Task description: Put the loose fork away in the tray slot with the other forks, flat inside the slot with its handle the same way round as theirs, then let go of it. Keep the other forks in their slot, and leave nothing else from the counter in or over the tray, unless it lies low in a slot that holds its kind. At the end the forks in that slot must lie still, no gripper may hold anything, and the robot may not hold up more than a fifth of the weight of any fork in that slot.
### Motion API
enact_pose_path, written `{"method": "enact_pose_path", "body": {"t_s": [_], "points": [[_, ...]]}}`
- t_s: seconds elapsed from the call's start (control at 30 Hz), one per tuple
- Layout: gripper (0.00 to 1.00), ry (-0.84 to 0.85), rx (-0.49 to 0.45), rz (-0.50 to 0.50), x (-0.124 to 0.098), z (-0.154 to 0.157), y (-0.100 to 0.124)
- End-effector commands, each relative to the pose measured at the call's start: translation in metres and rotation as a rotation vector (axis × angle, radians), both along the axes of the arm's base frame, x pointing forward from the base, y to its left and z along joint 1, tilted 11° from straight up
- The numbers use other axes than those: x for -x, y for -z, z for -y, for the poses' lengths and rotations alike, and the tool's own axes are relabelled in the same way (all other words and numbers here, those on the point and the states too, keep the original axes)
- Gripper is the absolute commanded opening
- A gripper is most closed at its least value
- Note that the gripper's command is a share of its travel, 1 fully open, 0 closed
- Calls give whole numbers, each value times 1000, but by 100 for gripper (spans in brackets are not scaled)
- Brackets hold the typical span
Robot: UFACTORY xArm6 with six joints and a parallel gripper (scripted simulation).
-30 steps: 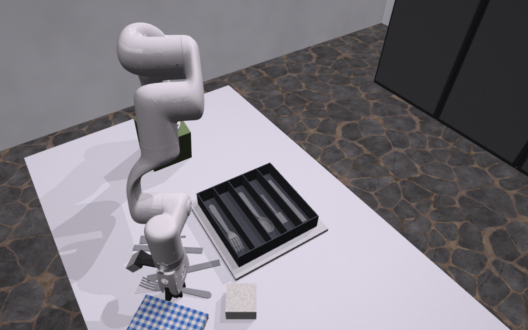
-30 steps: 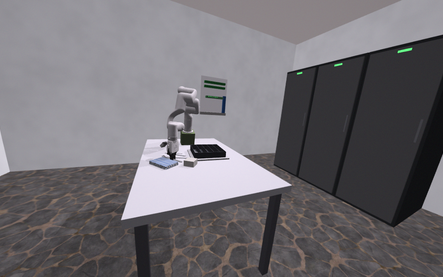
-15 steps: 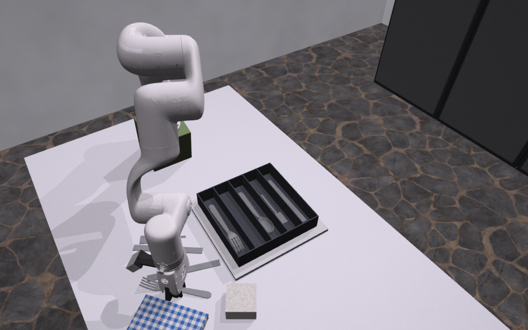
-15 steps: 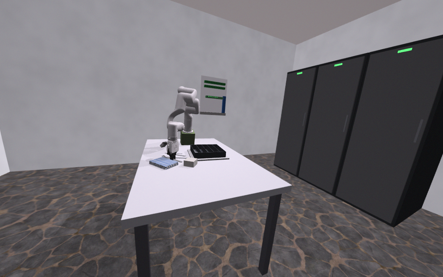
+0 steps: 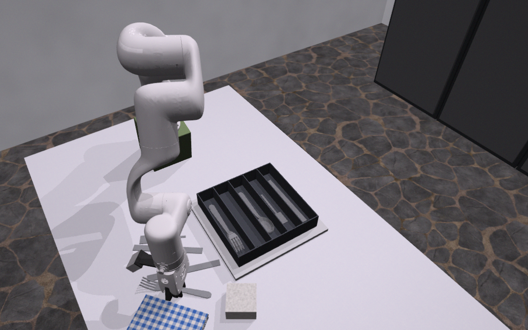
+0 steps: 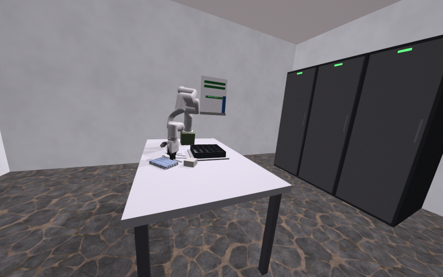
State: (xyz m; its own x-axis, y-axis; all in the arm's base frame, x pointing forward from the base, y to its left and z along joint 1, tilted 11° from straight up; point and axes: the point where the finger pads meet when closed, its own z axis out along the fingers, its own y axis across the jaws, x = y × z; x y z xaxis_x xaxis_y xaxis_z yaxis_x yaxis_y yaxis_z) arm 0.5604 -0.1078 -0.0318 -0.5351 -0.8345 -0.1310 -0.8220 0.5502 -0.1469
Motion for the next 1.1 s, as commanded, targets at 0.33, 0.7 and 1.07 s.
{"method": "enact_pose_path", "body": {"t_s": [0.33, 0.7, 1.07], "points": [[5, 0, 0, -1, 1, 0, -3], [5, 0, 0, -1, 4, 0, -21], [5, 0, 0, -1, 11, 1, -53]]}}
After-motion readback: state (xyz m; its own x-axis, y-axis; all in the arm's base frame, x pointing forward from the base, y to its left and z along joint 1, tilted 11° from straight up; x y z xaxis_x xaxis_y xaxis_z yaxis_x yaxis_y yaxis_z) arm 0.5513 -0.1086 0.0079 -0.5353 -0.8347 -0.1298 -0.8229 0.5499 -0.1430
